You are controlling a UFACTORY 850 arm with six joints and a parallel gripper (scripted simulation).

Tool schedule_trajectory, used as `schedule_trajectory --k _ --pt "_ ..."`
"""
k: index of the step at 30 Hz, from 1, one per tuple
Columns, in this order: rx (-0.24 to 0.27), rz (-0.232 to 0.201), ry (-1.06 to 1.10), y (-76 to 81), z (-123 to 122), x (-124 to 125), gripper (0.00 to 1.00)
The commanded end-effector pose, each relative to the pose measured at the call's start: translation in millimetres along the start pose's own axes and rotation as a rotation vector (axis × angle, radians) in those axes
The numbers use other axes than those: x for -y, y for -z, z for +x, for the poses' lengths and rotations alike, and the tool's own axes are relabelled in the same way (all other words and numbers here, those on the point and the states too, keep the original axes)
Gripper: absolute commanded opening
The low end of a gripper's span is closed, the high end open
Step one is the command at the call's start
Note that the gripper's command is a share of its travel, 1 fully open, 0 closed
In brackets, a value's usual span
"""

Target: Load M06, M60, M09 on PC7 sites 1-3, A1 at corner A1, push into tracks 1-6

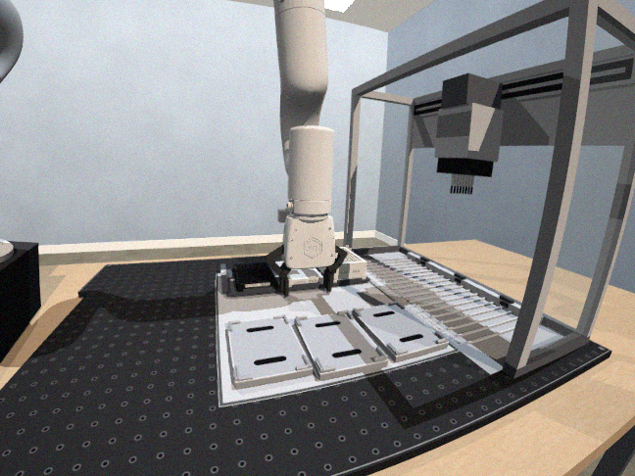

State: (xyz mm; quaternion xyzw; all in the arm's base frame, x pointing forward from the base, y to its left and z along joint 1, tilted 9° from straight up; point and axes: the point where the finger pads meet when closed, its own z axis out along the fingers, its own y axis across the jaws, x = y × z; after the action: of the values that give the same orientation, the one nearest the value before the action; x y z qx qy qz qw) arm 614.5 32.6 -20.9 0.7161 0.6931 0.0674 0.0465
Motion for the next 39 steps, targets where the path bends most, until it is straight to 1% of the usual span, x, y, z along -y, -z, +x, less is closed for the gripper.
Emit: schedule_trajectory --k 1,39 --pt "0.0 -0.001 0.0 0.6 2 -1 1.0" --pt "0.0 -0.001 0.0 0.6 18 -1 1.0"
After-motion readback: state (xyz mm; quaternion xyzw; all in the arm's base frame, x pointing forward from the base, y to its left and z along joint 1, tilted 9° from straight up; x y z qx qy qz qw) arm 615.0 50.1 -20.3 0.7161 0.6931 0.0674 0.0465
